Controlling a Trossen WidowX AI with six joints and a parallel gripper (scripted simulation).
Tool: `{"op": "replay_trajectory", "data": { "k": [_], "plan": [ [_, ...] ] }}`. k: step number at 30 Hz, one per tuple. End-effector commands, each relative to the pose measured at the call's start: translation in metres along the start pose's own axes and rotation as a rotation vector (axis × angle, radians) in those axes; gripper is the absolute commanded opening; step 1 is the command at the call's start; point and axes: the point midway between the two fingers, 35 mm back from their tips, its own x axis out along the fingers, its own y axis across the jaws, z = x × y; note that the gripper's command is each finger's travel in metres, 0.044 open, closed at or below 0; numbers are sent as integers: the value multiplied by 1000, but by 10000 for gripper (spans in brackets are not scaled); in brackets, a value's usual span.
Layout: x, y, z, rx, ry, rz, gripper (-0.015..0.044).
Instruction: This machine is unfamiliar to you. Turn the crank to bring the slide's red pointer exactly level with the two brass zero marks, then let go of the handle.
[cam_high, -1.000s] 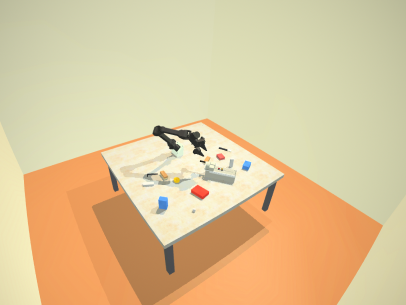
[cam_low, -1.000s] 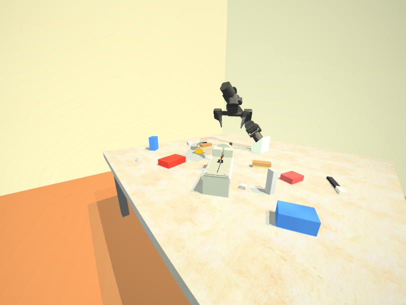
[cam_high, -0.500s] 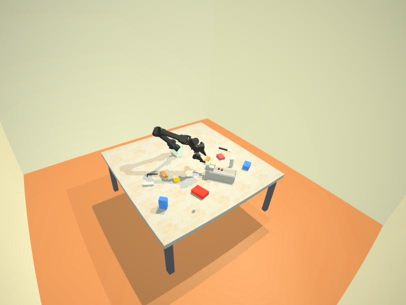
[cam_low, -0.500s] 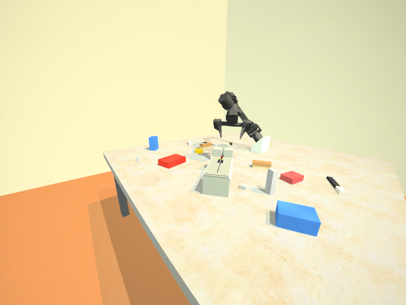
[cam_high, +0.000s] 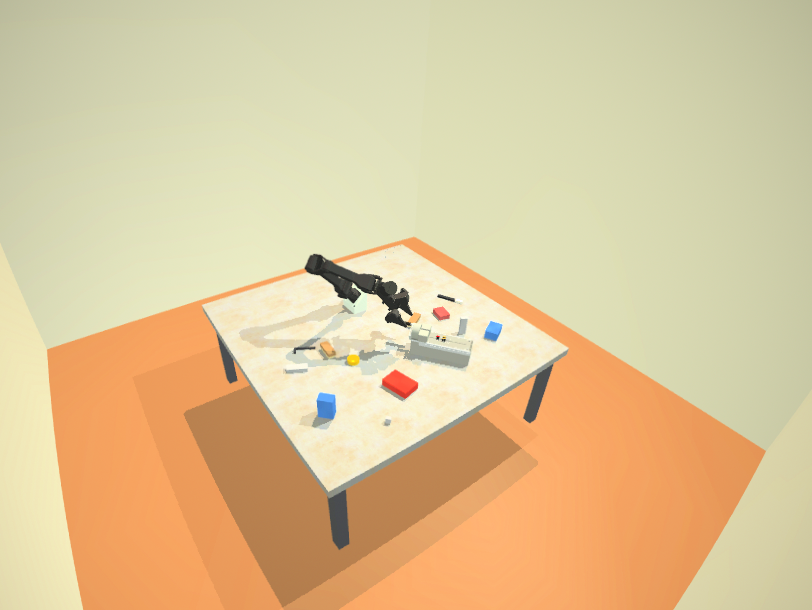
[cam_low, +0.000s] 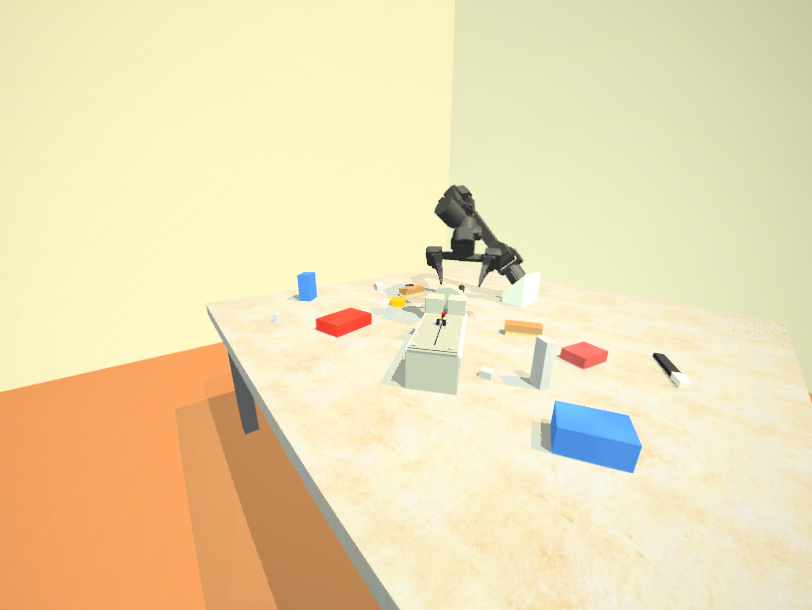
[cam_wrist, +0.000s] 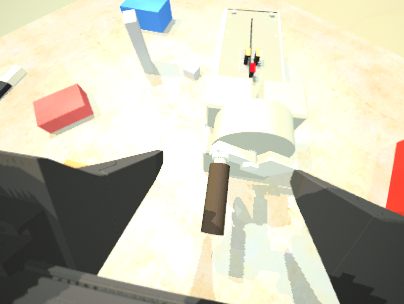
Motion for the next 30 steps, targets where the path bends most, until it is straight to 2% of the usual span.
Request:
{"op": "replay_trajectory", "data": {
  "k": [1, 23, 30],
  "plan": [
    [6, 3, -7, -6, 4, 8, 440],
    [27, 3, -31, -7, 4, 6, 440],
    [27, 3, -31, -7, 4, 6, 256]
  ]
}}
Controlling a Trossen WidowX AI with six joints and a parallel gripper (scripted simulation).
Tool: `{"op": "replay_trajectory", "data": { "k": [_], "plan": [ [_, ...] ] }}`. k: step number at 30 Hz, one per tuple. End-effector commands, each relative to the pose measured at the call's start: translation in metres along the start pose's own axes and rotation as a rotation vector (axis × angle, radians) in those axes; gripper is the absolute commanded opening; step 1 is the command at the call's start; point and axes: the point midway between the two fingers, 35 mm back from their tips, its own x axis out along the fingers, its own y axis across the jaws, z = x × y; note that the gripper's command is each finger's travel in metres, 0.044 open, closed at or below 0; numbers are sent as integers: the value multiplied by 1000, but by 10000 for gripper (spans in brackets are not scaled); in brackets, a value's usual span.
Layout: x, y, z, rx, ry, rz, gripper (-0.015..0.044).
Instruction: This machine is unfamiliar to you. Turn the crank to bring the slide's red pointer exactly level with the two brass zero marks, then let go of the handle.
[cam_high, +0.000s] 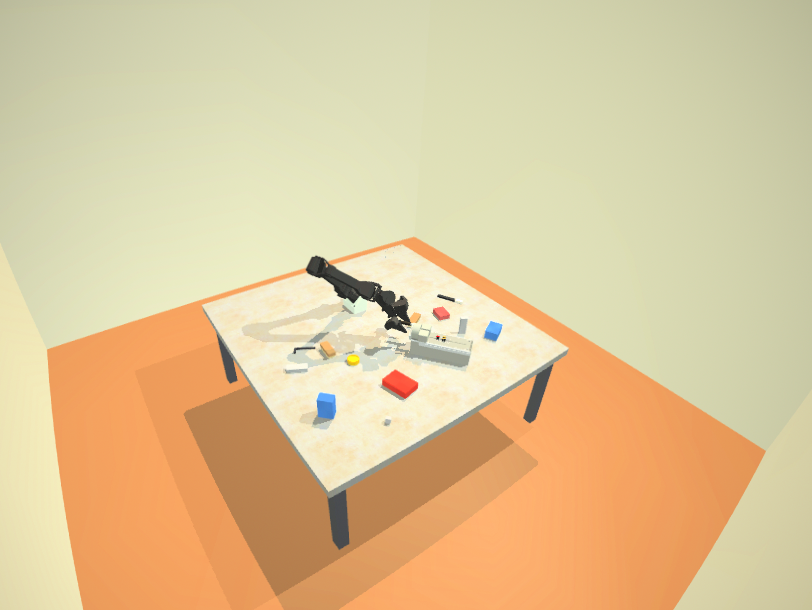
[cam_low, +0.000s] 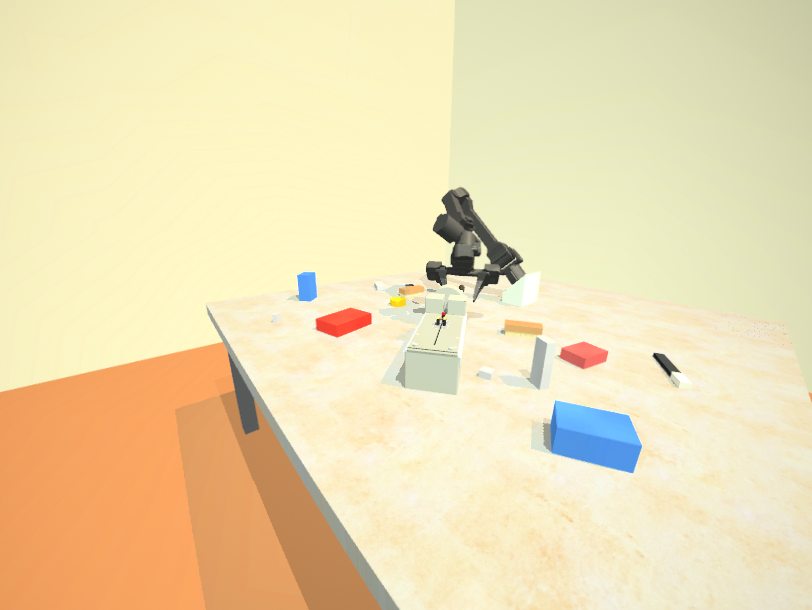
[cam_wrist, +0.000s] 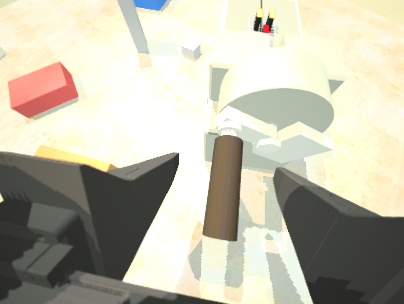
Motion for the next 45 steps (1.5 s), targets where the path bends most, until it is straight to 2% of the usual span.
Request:
{"op": "replay_trajectory", "data": {
  "k": [1, 10, 45],
  "plan": [
    [1, 2, -1, -5, -2, 6, 230],
    [1, 2, -1, -5, -2, 6, 0],
    [22, 0, -24, -5, -1, 5, 0]
  ]
}}
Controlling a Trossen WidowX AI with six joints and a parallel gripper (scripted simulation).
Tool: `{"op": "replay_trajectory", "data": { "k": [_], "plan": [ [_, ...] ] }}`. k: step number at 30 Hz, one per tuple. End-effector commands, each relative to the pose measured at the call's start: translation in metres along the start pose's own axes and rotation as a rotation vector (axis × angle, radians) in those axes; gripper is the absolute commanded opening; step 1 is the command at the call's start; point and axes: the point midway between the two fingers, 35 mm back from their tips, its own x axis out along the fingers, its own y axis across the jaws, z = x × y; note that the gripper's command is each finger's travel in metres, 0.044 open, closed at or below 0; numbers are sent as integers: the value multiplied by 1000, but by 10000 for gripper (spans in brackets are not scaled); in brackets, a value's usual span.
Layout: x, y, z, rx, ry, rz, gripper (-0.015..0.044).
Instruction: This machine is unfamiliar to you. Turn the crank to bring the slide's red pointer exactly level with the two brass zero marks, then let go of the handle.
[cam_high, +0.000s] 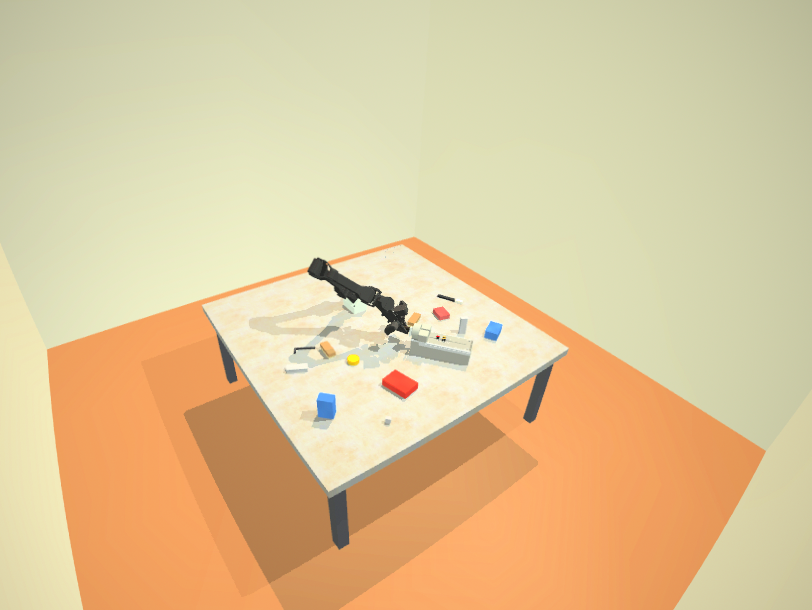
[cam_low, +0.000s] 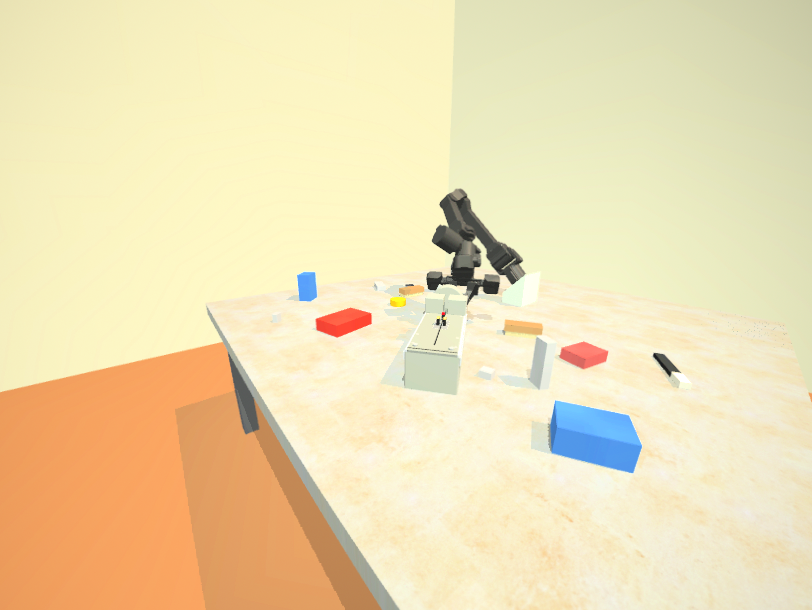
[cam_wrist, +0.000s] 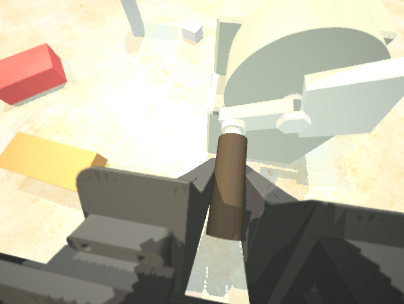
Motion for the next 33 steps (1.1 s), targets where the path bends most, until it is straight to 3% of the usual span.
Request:
{"op": "replay_trajectory", "data": {
  "k": [1, 33],
  "plan": [
    [5, -3, -5, -1, 0, 1, 0],
    [14, -30, -14, -1, 0, 0, 0]
  ]
}}
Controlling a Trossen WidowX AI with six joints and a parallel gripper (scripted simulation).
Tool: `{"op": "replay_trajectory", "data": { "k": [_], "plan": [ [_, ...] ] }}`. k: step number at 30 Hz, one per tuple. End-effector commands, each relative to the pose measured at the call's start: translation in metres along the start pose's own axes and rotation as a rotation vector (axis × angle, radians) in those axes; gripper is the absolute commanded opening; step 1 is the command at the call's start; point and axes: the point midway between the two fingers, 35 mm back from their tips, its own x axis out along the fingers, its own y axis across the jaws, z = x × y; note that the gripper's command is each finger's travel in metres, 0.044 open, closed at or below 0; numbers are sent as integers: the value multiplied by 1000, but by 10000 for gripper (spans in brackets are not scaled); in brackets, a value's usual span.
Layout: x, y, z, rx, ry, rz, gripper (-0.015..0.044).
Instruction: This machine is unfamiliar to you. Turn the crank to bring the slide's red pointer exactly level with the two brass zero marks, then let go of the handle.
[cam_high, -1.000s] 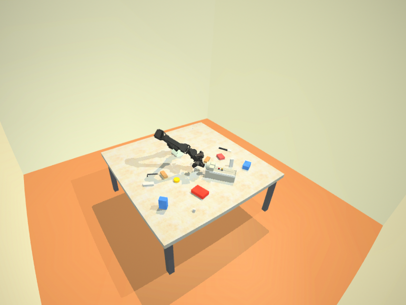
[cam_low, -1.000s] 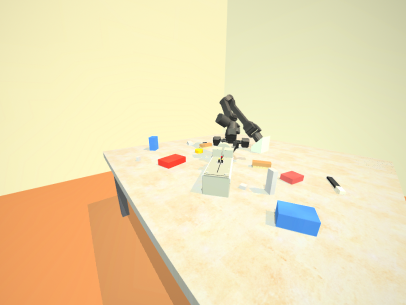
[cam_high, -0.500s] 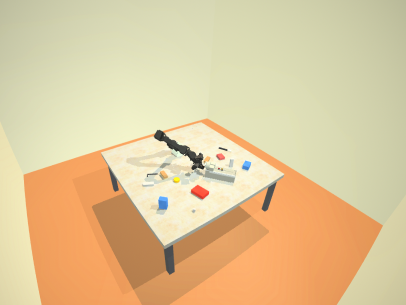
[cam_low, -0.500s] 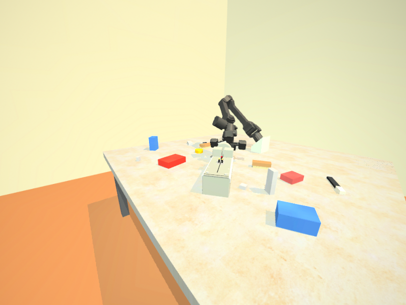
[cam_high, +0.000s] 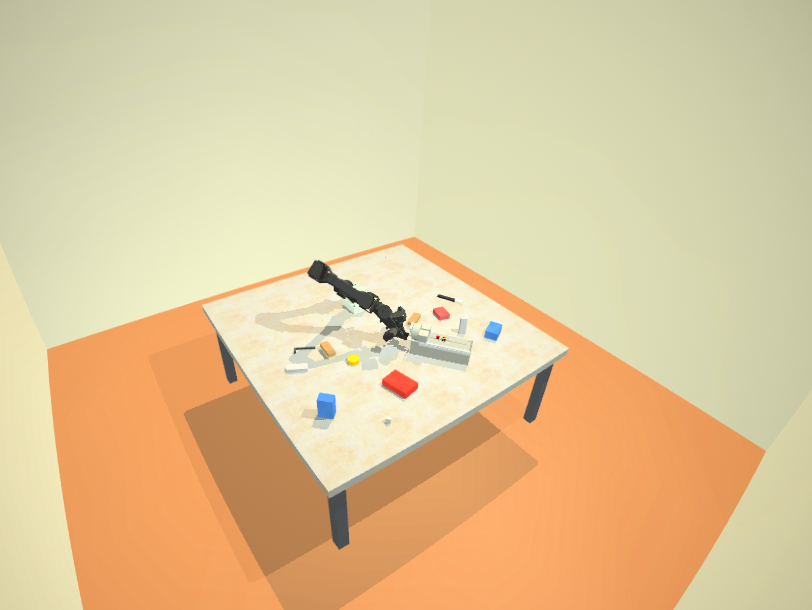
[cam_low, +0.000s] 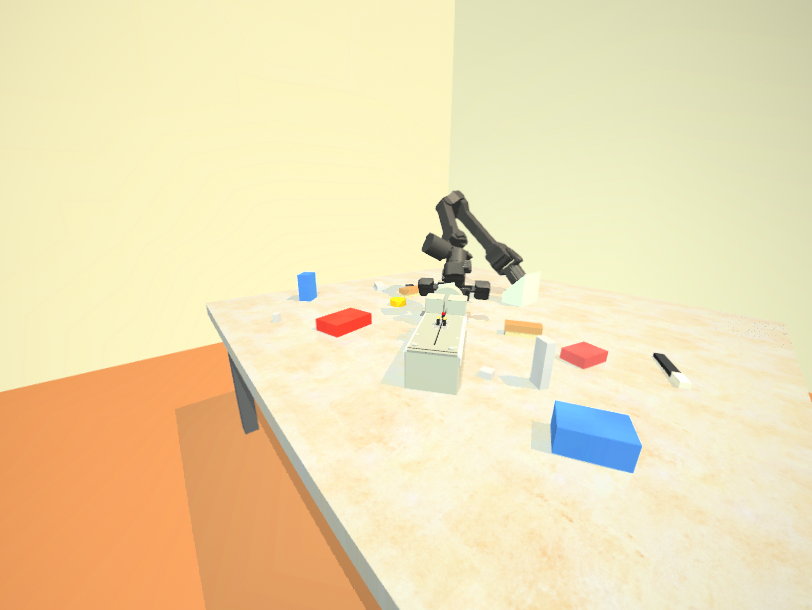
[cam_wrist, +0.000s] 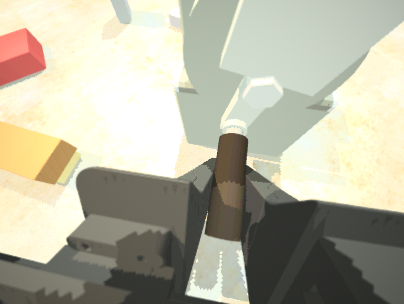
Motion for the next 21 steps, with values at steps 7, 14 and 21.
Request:
{"op": "replay_trajectory", "data": {
  "k": [7, 14, 21],
  "plan": [
    [1, -11, -1, 12, 5, -17, 0],
    [1, -12, -1, 12, 5, -17, 0],
    [1, -12, -1, 12, 5, -17, 0]
  ]
}}
